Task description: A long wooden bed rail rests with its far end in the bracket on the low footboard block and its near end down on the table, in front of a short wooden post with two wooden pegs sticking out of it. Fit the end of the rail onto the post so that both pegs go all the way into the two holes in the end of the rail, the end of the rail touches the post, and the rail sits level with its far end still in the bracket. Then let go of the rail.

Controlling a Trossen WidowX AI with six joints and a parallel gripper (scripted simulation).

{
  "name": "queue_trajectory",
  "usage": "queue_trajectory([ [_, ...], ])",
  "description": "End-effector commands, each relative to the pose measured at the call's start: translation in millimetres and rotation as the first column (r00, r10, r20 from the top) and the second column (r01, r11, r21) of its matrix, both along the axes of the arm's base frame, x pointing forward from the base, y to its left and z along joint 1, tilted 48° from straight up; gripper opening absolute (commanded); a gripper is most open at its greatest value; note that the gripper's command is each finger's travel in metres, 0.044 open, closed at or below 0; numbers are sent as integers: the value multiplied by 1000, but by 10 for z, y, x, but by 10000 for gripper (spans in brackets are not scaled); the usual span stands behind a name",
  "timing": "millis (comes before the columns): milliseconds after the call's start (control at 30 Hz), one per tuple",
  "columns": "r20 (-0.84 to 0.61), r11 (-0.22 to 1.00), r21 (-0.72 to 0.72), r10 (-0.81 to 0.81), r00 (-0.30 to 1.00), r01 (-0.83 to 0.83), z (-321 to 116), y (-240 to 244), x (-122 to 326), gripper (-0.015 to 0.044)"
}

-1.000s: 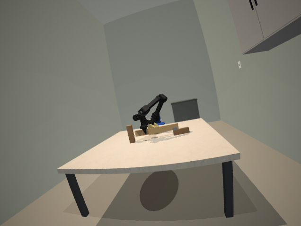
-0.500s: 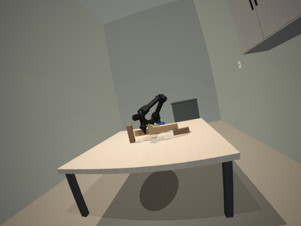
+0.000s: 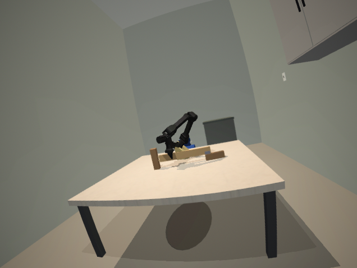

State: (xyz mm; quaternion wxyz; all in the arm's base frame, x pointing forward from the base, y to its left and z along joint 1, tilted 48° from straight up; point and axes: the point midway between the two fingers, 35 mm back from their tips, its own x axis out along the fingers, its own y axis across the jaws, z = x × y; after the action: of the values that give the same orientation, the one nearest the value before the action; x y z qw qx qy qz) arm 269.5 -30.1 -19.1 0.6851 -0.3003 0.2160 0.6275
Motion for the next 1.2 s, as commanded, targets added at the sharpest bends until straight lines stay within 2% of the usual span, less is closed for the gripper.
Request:
queue_trajectory([
  [0, 5, 1000, -2, -2, 1000, 2, -10, -21, 10, 0],
  [1167, 5, 1000, -2, -2, 1000, 2, 29, -19, 7, 0],
])
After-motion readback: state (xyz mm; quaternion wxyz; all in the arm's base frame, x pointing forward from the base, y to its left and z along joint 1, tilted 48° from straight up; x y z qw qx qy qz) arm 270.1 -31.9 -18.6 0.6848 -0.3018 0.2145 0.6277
